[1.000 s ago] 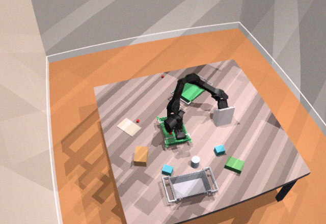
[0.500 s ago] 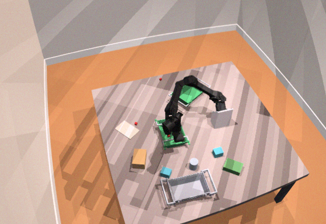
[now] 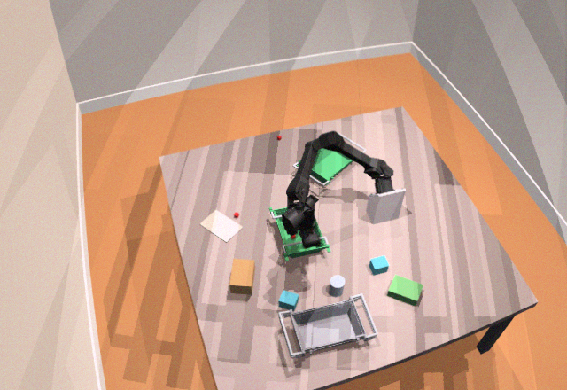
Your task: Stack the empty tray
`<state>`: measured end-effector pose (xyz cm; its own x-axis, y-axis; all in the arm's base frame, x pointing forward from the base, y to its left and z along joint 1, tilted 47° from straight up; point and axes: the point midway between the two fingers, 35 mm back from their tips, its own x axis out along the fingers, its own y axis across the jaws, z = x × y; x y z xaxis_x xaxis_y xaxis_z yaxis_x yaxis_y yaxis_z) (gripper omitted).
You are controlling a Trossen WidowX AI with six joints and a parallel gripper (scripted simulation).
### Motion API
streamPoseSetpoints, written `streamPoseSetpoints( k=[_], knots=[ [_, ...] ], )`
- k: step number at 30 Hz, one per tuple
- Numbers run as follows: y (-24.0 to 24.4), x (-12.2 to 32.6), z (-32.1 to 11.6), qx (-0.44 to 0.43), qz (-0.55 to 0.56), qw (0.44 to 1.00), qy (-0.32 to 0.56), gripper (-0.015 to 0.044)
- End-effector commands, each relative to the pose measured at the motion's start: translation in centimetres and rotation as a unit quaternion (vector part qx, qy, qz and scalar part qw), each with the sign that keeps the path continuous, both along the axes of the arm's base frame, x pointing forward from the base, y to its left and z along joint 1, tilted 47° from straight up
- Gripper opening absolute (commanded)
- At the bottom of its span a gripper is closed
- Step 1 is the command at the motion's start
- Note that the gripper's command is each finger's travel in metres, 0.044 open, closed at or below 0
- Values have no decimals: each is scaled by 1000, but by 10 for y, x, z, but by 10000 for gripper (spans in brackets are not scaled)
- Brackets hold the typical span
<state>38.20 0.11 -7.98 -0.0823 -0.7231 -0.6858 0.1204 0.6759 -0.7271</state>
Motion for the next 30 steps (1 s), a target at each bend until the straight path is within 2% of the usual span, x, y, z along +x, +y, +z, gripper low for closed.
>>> streamPoseSetpoints(
  k=[1, 20, 26, 30],
  knots=[
    [0, 0, 0, 0, 0, 1000, 0, 0],
    [0, 0, 0, 0, 0, 1000, 0, 0],
    [0, 0, 0, 0, 0, 1000, 0, 157],
    [18, 6, 15, 3, 9, 1000, 3, 263]
  ],
)
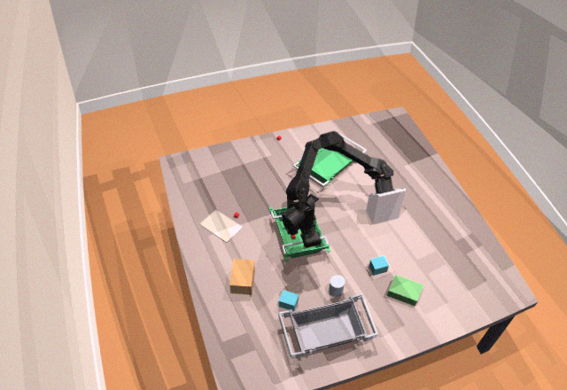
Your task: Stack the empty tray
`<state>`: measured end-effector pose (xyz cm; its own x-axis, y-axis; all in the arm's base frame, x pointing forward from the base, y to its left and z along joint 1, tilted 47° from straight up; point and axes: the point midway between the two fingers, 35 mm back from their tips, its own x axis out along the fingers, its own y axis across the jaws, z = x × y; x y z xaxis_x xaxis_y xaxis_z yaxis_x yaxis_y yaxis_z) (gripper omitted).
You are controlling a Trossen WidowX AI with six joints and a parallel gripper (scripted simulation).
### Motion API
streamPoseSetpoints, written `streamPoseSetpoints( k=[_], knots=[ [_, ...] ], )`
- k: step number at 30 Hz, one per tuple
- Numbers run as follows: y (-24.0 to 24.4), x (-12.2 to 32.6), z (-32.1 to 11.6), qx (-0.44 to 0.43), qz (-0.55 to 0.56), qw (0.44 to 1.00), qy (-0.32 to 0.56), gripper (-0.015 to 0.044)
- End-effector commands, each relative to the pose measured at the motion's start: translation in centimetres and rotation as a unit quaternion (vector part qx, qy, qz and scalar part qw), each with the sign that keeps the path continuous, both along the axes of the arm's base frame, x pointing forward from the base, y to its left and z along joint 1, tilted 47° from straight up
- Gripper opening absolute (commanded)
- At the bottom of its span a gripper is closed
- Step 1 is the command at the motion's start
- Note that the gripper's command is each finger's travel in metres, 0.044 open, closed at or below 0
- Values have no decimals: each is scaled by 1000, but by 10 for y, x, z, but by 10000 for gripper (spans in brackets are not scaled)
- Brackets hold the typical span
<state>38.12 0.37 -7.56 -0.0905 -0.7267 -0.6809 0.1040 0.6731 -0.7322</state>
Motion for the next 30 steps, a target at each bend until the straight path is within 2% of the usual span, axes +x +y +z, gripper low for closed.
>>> streamPoseSetpoints(
  k=[1, 7, 11, 12, 13, 20, 30],
  knots=[
    [25, 10, 19, 6, 11, 1000, -5, 289],
    [90, 13, 82, 11, 41, 999, 7, 440],
    [105, 10, 98, 12, 48, 999, 11, 440],
    [84, 13, 80, 11, 45, 999, 9, 440],
    [77, 14, 85, 16, 45, 999, 13, 440],
    [-15, 6, 150, 70, 60, 995, 48, 440],
    [-134, -67, 224, 112, 102, 986, 70, 440]
  ],
)
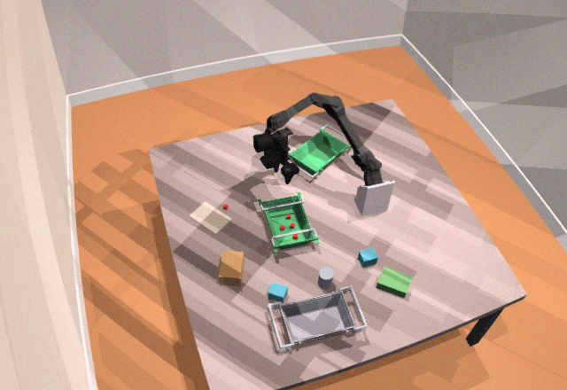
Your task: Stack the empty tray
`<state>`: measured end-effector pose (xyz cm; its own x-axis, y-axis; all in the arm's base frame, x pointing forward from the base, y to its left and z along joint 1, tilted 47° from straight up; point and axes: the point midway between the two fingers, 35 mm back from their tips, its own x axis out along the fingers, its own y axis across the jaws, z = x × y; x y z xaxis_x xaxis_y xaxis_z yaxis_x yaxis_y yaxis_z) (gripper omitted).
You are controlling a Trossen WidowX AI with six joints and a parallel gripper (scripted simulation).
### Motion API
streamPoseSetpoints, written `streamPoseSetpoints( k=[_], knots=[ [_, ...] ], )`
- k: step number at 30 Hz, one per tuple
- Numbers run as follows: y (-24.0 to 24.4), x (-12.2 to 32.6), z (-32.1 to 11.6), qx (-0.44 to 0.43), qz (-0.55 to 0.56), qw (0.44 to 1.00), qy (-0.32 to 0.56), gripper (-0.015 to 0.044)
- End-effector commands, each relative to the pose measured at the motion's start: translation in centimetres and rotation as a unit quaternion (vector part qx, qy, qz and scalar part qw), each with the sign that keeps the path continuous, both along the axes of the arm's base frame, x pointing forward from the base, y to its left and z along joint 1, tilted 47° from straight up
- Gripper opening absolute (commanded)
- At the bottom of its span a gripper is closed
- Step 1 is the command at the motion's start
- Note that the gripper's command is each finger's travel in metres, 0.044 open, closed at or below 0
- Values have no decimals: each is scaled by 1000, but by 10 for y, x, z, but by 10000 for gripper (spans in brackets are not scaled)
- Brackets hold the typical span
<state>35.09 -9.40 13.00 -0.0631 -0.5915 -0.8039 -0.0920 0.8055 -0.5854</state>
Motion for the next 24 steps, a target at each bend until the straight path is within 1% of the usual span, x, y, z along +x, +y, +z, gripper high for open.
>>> streamPoseSetpoints(
  k=[1, 7, 12, 21, 24],
  knots=[
    [-46, -46, 24, 14, 25, 999, 16, 440],
    [-89, -114, 51, 9, 56, 998, 25, 440],
    [-109, -176, 63, -10, 80, 996, 41, 440],
    [-111, -280, 64, -71, 115, 985, 104, 440],
    [-107, -300, 61, -86, 119, 981, 127, 440]
  ],
)
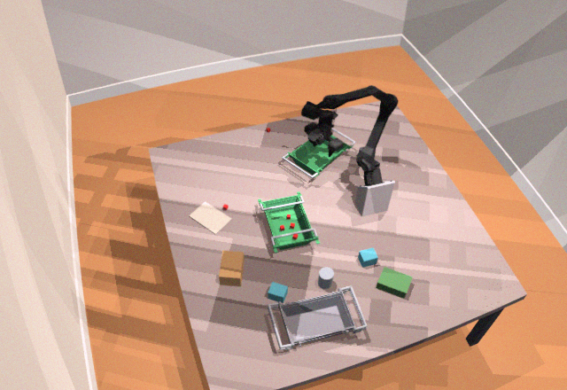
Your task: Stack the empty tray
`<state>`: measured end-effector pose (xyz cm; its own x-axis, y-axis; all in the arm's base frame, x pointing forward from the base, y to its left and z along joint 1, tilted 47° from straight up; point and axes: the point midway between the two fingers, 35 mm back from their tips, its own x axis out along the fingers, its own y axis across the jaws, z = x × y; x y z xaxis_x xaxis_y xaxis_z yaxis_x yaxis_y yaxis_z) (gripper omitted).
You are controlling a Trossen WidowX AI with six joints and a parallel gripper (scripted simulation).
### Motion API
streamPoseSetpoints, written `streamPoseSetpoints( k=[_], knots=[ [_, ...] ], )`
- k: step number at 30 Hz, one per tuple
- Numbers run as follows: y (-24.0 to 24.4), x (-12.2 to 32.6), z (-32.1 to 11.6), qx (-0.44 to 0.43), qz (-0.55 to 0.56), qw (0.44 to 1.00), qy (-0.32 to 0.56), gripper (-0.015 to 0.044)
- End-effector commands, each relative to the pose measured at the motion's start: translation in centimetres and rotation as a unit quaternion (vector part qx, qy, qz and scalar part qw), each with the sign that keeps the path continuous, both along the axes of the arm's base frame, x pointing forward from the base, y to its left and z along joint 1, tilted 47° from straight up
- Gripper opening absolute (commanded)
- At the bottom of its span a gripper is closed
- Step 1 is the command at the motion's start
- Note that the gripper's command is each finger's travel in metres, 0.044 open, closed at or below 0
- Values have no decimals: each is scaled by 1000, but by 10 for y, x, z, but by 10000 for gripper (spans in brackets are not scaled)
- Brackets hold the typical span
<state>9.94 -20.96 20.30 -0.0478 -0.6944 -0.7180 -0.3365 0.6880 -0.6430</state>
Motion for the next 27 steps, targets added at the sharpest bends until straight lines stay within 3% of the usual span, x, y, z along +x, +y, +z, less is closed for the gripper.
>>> streamPoseSetpoints(
  k=[1, 12, 27],
  knots=[
    [9, -50, -13, -32, 19, 998, 52, 440],
    [4, -49, -16, -31, 18, 998, 52, 440],
    [-40, -52, -56, -27, 17, 998, 53, 440]
  ],
)
